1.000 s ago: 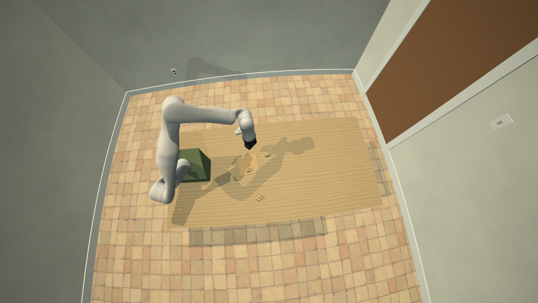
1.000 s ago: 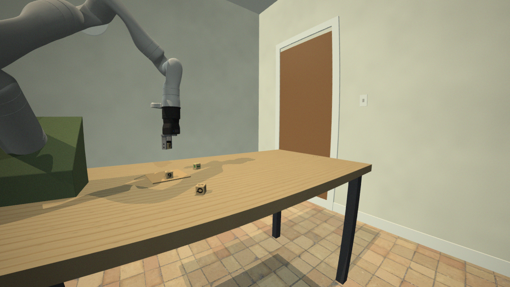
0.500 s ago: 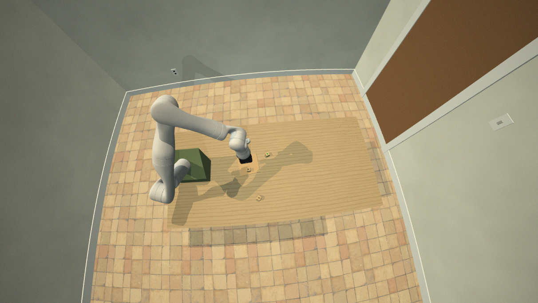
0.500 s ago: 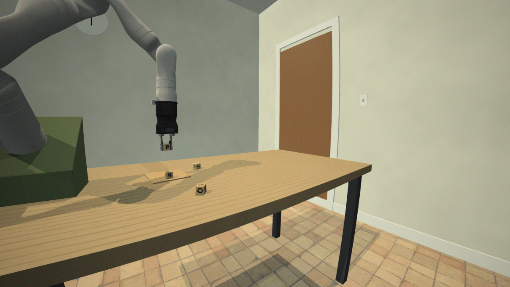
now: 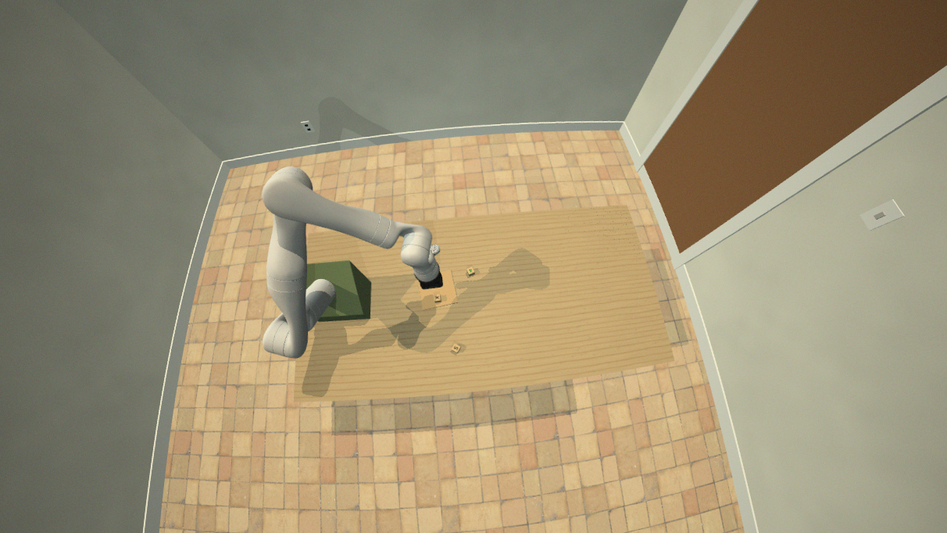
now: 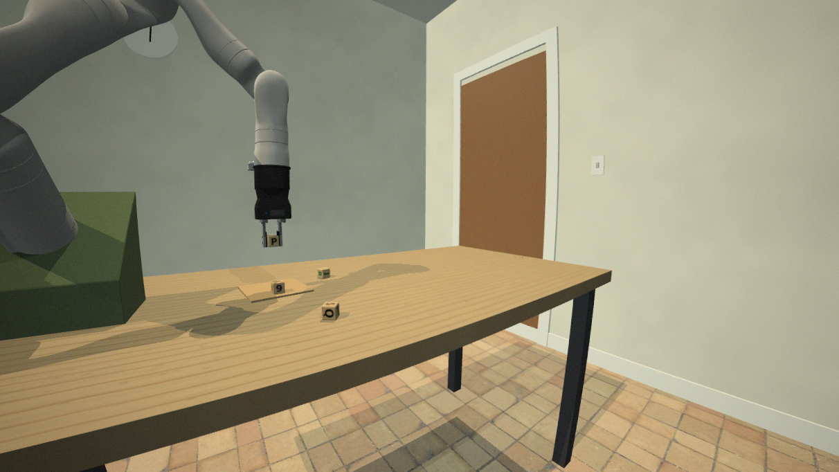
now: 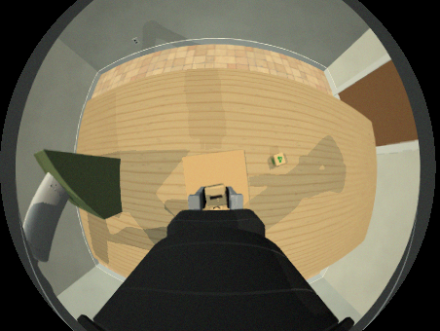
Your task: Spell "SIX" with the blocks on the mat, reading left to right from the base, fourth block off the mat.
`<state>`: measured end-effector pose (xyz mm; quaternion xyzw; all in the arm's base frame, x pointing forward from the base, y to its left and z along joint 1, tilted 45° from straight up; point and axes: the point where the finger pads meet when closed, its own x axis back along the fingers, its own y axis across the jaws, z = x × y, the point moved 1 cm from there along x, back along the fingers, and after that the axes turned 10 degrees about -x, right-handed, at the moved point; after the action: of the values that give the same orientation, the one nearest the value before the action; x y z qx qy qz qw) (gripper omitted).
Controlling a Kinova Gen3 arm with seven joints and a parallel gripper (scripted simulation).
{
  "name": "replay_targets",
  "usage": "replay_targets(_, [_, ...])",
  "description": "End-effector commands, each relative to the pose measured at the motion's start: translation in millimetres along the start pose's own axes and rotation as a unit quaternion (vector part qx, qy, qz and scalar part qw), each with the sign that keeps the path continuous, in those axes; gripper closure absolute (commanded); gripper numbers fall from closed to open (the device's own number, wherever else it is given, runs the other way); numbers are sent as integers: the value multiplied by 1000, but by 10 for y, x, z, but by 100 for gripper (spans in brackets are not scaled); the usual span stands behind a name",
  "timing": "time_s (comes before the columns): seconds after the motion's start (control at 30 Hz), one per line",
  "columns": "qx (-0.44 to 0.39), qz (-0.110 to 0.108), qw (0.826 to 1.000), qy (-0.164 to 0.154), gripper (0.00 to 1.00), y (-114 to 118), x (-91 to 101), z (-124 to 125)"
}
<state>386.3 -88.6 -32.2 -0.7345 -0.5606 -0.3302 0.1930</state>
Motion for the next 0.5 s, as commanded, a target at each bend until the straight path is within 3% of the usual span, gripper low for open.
replay_targets(0.0, [0, -1, 1000, 1, 51, 4, 8, 4])
replay_targets(0.23, [1, 0, 1000, 0, 51, 4, -49, 4])
replay_targets(0.47, [1, 0, 1000, 0, 51, 4, -279, 4])
